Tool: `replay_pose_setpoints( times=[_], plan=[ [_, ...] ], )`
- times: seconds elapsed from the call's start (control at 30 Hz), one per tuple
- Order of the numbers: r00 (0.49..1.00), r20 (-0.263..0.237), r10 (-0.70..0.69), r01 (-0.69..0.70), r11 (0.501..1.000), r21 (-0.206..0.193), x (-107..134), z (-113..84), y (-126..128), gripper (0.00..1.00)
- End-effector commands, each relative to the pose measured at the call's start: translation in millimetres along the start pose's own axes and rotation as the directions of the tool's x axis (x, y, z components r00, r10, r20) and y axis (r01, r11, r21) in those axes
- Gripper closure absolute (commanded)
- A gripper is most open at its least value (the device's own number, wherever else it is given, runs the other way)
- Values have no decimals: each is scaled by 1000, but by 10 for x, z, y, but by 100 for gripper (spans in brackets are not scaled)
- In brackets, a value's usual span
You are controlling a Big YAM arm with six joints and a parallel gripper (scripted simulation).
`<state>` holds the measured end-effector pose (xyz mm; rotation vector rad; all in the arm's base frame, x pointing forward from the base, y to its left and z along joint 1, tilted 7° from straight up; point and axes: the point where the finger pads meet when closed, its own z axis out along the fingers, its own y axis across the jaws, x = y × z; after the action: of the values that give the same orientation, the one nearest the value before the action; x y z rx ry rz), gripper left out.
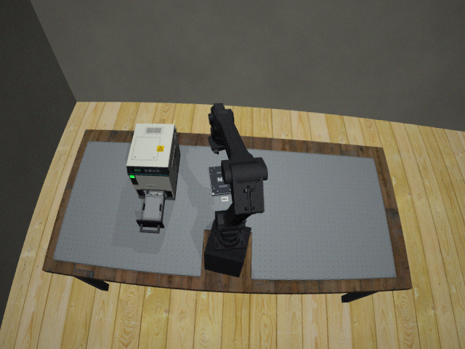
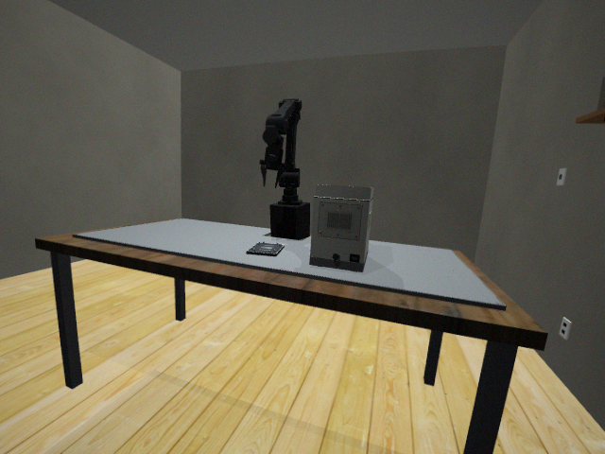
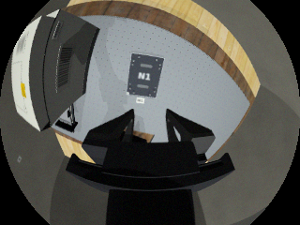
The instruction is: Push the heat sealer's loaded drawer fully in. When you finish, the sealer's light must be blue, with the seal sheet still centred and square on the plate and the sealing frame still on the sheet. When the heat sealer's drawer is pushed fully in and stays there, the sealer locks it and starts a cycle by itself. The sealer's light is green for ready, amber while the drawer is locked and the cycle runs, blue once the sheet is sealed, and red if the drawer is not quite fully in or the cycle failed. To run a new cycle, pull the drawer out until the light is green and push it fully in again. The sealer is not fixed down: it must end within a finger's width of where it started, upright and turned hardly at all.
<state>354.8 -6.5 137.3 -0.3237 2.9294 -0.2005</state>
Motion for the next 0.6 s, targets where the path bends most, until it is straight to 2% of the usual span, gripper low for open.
replay_pose_setpoints(
  times=[0.0,0.07,0.1,0.13,0.17,0.2,0.33,0.4,0.5,0.53,0.57],
  plan=[
    [998,56,10,-10,1000,11,-355,-138,10,55],
    [999,37,7,-8,1000,7,-379,-148,61,55],
    [996,82,-26,26,1000,3,-462,-163,89,55],
    [996,54,-65,66,998,-8,-254,9,171,55],
    [995,73,-73,73,997,-7,-291,-35,189,55],
    [991,114,-68,68,998,4,-559,-190,158,55],
    [993,113,-45,45,999,3,-684,-217,255,55],
    [995,93,-48,48,999,-1,-696,-226,311,55],
    [995,88,-48,49,999,-1,-716,-232,337,55],
    [991,87,-97,98,995,-13,-568,-64,413,55],
    [984,138,-115,118,993,-11,-609,-176,424,55]
  ],
)
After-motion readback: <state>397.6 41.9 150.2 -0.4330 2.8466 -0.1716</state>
